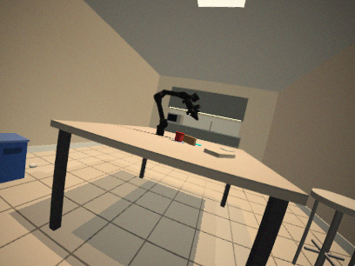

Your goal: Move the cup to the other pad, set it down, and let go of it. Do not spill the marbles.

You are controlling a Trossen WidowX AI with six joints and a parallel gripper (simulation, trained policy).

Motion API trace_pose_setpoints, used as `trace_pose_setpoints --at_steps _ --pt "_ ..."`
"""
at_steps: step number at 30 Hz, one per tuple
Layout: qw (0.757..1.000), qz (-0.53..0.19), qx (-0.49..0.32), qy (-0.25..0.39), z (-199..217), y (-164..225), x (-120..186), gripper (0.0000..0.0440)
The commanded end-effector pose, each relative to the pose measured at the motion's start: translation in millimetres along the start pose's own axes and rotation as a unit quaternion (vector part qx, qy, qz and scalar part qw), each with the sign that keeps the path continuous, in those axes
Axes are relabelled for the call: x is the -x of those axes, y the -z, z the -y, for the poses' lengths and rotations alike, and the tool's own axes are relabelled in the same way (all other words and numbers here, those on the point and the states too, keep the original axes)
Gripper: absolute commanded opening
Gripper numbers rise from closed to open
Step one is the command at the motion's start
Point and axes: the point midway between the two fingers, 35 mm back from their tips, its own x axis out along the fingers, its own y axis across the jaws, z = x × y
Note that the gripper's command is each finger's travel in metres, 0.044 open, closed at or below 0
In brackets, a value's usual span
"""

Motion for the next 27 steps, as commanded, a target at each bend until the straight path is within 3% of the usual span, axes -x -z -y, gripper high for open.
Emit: trace_pose_setpoints --at_steps 1,27 --pt "1.0 -0.029 0.001 0.01 2.1 5.2 -0.4 0.0096" --pt "0.971 -0.223 0.031 0.075 24.5 41.2 5.9 0.0103"
